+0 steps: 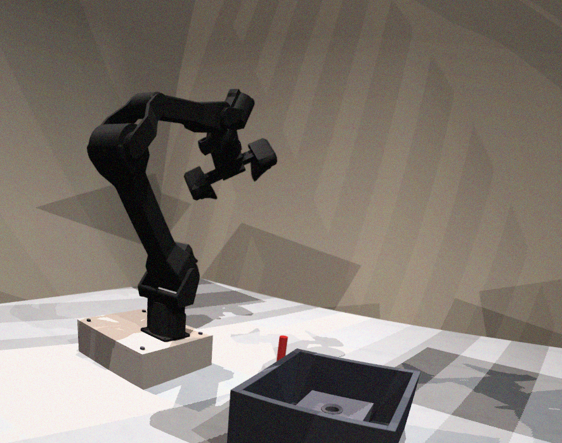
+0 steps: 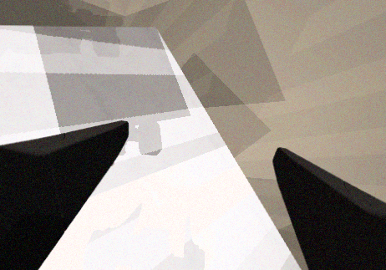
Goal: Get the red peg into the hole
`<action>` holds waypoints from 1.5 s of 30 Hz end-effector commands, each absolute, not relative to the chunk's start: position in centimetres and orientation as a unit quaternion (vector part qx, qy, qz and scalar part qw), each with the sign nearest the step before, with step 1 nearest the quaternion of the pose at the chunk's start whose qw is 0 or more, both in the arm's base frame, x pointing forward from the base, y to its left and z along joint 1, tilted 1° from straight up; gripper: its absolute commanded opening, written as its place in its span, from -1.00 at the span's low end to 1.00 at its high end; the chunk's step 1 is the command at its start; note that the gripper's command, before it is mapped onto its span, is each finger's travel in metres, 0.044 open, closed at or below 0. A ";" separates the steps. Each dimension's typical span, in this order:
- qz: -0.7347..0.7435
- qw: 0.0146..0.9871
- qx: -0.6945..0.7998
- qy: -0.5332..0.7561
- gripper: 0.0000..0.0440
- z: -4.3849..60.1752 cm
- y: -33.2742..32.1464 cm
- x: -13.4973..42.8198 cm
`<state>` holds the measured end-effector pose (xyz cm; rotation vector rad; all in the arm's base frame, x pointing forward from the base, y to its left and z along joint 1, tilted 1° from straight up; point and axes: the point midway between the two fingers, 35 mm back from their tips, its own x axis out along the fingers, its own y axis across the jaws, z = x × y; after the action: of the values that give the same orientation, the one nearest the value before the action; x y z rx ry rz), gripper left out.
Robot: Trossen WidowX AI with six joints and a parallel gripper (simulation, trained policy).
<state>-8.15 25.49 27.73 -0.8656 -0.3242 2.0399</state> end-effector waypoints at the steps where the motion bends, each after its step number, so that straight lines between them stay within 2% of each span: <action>1: 0.812 0.464 -0.345 -0.083 1.00 27.0 25.7 -7.0; 22: 0.699 0.632 -0.262 0.209 1.00 23.3 25.7 0.6; 45: 0.461 0.750 -0.105 0.463 1.00 19.3 22.7 7.5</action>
<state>6.92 23.09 19.74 -0.2599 0.9706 1.0721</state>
